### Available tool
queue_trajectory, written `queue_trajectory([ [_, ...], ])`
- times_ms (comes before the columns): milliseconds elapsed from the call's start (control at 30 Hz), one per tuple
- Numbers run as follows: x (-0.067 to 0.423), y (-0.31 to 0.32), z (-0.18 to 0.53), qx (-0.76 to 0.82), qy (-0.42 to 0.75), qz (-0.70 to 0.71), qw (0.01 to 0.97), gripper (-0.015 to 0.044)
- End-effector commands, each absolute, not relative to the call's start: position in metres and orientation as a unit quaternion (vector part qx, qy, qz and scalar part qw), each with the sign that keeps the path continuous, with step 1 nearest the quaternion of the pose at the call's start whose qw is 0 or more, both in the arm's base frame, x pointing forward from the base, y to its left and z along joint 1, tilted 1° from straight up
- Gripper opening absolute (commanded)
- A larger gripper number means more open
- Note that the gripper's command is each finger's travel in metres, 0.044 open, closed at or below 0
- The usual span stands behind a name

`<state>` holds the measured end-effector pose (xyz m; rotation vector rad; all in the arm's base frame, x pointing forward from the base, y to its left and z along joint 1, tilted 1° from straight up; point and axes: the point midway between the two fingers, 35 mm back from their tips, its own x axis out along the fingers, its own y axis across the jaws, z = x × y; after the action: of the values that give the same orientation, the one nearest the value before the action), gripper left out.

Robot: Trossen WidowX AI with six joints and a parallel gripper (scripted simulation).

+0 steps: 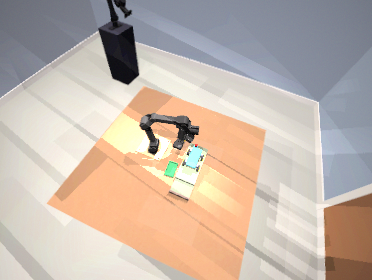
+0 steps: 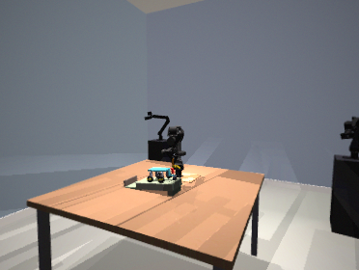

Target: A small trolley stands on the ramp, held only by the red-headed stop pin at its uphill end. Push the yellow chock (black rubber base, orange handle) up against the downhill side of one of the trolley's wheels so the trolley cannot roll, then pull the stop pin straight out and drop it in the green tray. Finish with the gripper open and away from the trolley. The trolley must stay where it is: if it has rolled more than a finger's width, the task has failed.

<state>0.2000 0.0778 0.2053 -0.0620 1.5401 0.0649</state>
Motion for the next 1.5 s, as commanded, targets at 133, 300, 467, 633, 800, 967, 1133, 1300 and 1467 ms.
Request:
queue_trajectory([
  [133, 0.208, 0.052, 0.203, -0.030, 0.697, 0.029, 0.716, 0.0000],
  [300, 0.213, 0.035, 0.202, -0.031, 0.696, 0.028, 0.716, 0.0000],
  [467, 0.218, 0.019, 0.201, -0.032, 0.696, 0.028, 0.717, 0.0000],
  [633, 0.223, 0.002, 0.200, -0.032, 0.696, 0.027, 0.717, 0.0000],
  [800, 0.227, -0.015, 0.199, -0.033, 0.696, 0.026, 0.717, 0.0000],
  [967, 0.232, -0.034, 0.197, -0.034, 0.696, 0.026, 0.717, 0.0000],
  [1133, 0.236, -0.053, 0.195, -0.035, 0.696, 0.025, 0.717, 0.0000],
  [1300, 0.241, -0.072, 0.193, -0.035, 0.696, 0.024, 0.717, 0.0000],
  [1467, 0.247, -0.093, 0.192, -0.036, 0.695, 0.023, 0.717, 0.0000],
])
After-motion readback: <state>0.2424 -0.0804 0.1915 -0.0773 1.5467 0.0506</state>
